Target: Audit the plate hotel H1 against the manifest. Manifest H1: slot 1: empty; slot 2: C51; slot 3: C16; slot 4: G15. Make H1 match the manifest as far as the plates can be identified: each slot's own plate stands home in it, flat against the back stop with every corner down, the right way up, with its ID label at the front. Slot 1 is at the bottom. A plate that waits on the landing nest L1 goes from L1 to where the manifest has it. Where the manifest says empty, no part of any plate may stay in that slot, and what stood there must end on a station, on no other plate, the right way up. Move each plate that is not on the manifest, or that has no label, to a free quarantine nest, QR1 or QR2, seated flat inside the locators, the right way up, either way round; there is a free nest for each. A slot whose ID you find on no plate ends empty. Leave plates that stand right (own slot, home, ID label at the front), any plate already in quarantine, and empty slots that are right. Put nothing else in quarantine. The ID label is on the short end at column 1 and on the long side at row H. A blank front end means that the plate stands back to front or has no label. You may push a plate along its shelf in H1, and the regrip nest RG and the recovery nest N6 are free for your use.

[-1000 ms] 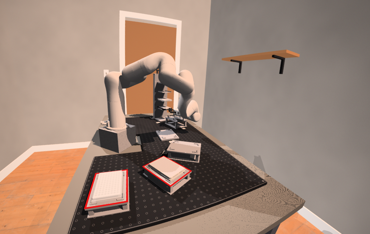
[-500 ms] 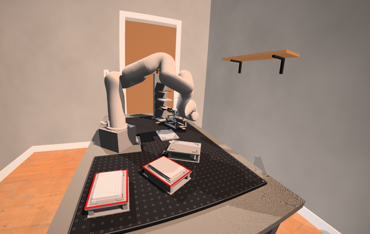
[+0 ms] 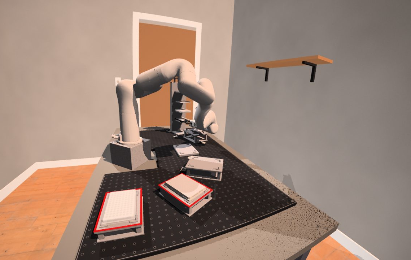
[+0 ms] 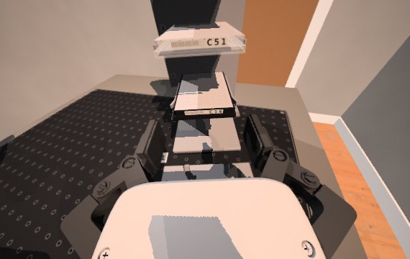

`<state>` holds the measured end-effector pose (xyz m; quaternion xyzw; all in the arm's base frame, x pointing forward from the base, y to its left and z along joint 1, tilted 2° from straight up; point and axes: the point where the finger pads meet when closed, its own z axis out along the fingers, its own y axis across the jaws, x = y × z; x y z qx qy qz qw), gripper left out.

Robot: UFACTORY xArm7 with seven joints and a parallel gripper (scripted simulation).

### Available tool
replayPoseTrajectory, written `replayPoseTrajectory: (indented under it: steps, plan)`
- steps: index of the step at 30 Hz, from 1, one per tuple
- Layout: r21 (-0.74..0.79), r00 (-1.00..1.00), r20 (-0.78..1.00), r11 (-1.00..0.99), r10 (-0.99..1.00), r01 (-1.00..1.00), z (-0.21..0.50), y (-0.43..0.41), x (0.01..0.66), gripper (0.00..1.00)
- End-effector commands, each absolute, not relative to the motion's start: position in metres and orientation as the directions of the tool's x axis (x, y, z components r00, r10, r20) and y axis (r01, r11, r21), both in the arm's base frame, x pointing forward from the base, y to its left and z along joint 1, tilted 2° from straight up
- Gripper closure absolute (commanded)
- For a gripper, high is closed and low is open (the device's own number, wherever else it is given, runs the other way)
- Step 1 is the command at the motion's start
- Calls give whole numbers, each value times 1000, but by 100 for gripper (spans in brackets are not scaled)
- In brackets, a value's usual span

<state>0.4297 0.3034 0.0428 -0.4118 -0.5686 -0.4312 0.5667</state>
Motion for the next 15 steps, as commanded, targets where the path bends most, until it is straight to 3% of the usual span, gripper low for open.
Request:
replayPoseTrajectory:
  steps: [1,15]
  plan:
    - [27,-22,1000,289,-21,957,44,310,429,0]
    - [27,-22,1000,289,-22,957,45,329,423,0]
